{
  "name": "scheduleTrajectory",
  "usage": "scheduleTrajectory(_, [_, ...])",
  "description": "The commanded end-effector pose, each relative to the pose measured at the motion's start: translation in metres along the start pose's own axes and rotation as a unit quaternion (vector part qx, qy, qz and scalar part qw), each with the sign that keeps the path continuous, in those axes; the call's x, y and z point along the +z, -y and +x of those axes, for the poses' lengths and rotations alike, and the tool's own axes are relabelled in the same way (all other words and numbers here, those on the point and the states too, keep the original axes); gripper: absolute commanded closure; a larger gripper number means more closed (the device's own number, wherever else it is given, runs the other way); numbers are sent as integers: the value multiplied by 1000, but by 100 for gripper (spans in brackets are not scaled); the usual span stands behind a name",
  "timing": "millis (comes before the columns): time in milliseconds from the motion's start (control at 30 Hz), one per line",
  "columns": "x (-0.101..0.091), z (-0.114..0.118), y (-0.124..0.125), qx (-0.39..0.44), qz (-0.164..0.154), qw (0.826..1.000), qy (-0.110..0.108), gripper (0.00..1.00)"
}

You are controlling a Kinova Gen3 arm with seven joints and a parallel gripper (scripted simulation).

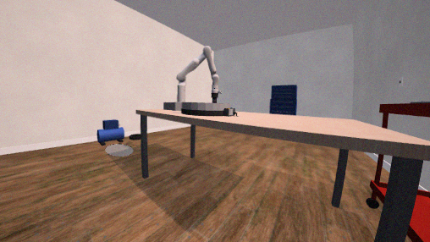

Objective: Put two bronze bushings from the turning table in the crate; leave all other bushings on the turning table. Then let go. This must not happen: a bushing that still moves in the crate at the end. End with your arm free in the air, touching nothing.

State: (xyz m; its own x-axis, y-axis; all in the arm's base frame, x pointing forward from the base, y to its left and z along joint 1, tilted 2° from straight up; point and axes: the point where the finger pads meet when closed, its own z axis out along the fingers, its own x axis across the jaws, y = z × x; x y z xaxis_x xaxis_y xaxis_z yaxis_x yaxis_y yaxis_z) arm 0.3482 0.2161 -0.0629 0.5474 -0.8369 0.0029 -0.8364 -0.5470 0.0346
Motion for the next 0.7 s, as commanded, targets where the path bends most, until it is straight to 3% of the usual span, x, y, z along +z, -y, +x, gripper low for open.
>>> scheduleTrajectory(0, [-4, 0, 2, 0, 2, 1000, 0, 58])
scheduleTrajectory(667, [-11, -1, 2, 0, 2, 1000, 0, 58])
